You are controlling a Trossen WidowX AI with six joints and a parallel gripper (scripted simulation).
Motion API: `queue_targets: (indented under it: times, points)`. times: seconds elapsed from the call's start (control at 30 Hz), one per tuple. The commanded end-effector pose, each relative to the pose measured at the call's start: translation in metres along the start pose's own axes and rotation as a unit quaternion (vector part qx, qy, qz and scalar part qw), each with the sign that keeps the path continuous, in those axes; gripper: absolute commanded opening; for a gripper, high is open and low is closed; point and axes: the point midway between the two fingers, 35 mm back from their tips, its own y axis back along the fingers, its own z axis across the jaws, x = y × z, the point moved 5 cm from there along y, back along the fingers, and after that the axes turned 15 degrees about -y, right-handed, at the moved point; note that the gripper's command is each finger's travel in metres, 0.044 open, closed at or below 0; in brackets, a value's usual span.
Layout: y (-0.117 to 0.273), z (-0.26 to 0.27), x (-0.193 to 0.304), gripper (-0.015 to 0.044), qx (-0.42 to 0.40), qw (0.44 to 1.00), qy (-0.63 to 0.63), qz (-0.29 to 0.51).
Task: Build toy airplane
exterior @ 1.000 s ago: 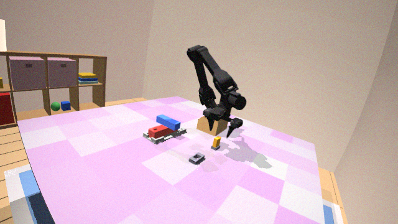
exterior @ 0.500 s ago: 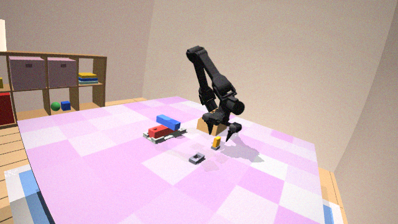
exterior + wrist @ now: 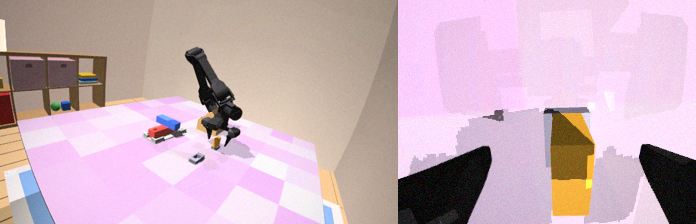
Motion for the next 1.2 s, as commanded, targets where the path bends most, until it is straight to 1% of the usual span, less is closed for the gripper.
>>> queue_targets:
  times: [0.0, 0.1, 0.6, 0.83, 1.17]
  points:
    - [-0.007, -0.002, 0.001, 0.0440, 0.002, 1.000, 0.002, -0.001]
    - [-0.010, -0.002, 0.001, 0.0440, 0.002, 1.000, 0.002, -0.001]
    - [-0.010, -0.002, 0.001, 0.0046, 0.002, 1.000, 0.002, -0.001]
    - [-0.010, -0.002, 0.001, 0.0000, 0.002, 1.000, 0.002, -0.001]
    - [0.001, 0.000, 0.000, 0.0000, 0.003, 1.000, -0.005, 0.004]
